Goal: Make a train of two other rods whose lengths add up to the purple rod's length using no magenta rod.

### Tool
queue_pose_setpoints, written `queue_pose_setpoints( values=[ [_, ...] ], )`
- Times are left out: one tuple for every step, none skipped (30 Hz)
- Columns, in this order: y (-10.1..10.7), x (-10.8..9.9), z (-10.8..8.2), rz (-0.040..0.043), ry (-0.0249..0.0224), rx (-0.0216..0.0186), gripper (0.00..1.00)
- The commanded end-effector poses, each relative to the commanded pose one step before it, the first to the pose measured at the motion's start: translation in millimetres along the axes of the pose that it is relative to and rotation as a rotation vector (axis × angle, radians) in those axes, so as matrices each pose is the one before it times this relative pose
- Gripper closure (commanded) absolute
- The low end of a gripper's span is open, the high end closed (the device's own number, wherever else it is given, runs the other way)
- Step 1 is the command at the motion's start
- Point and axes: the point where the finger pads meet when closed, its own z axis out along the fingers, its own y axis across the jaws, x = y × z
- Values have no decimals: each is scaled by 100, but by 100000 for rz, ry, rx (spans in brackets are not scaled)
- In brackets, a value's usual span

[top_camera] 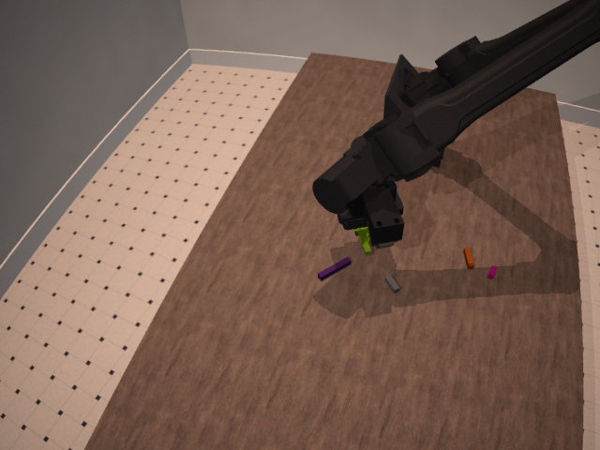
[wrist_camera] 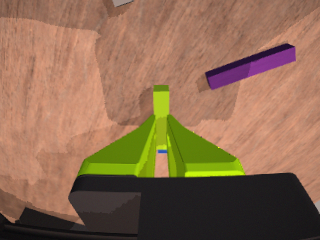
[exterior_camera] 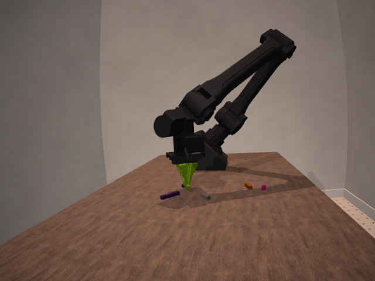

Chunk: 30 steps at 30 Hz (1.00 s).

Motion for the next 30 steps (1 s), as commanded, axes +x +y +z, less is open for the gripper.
queue_pose_setpoints(
  values=[
    [-137, -1404, -137, -2805, -1212, 1542, 95],
    [3, 16, 15, 30, 19, -25, 95],
    [9, 41, 37, 87, 56, -72, 95],
    [16, 74, 66, 154, 102, -125, 95],
    [24, 110, 98, 230, 153, -186, 95],
    [32, 148, 131, 309, 206, -249, 95],
    [40, 185, 163, 386, 260, -309, 95],
    [48, 218, 192, 455, 303, -367, 95],
    [56, 235, 205, 483, 327, -385, 95],
    [84, 135, 113, 208, 137, -170, 95],
    [41, 64, 90, 99, 60, -87, 95],
    [2, 1, 69, 1, -2, -5, 95],
    [0, 0, 0, 0, 0, 0, 95],
    [0, 0, 0, 0, 0, 0, 95],
    [-4, 6, 69, -1, 31, 25, 95],
    [5, -3, 67, 1, -22, -23, 95],
    [2, 0, 63, 1, -4, -7, 95],
    [0, 2, 58, 1, 7, 3, 95],
    [1, 1, 51, 1, 1, -1, 95],
    [1, 1, 43, 1, 1, -2, 95],
    [0, 1, 35, 1, 4, 1, 95],
    [0, 1, 26, 0, 3, 1, 95],
    [0, 1, 17, 0, 3, 2, 95],
    [0, 1, 10, 0, 3, 2, 95],
    [0, 0, 4, 0, 2, 2, 95],
    [0, 0, 1, 0, 1, 1, 95],
    [0, 0, 0, 0, 1, 1, 95],
    [0, 0, 0, 0, 0, 0, 95],
    [0, 0, 0, 0, 0, 0, 95],
    [0, 0, 0, 0, 0, 0, 95]
  ],
)
